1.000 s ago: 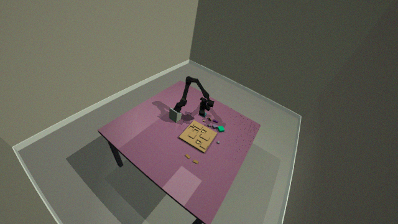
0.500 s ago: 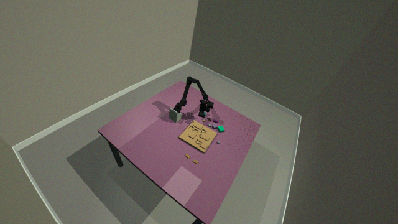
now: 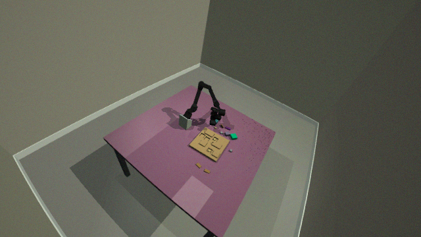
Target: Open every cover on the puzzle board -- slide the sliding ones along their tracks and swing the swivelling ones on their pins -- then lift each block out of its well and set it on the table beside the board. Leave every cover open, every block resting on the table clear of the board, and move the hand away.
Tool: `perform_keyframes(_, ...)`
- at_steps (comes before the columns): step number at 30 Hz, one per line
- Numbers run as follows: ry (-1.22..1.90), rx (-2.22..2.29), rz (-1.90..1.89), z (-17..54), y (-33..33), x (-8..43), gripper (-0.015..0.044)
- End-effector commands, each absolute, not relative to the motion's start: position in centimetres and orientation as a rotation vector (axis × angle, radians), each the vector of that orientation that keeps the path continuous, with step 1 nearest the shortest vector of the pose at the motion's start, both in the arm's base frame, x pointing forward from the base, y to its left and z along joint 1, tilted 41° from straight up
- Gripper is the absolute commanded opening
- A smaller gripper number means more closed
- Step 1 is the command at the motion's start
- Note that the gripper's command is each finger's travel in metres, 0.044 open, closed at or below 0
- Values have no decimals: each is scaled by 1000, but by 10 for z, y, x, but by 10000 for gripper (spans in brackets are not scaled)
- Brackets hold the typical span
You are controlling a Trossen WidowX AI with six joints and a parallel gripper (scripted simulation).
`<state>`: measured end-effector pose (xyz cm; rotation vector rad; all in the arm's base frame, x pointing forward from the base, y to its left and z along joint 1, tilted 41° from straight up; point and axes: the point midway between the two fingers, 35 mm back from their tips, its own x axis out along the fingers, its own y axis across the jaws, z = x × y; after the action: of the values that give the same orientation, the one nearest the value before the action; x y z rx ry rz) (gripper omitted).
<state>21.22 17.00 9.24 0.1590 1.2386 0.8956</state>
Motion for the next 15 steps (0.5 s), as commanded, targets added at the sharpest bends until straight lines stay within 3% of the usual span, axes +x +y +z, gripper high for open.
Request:
perform_keyframes(1,1250,163,891,85,174,210,80)
perform_keyframes(15,1247,171,895,71,188,207,80)
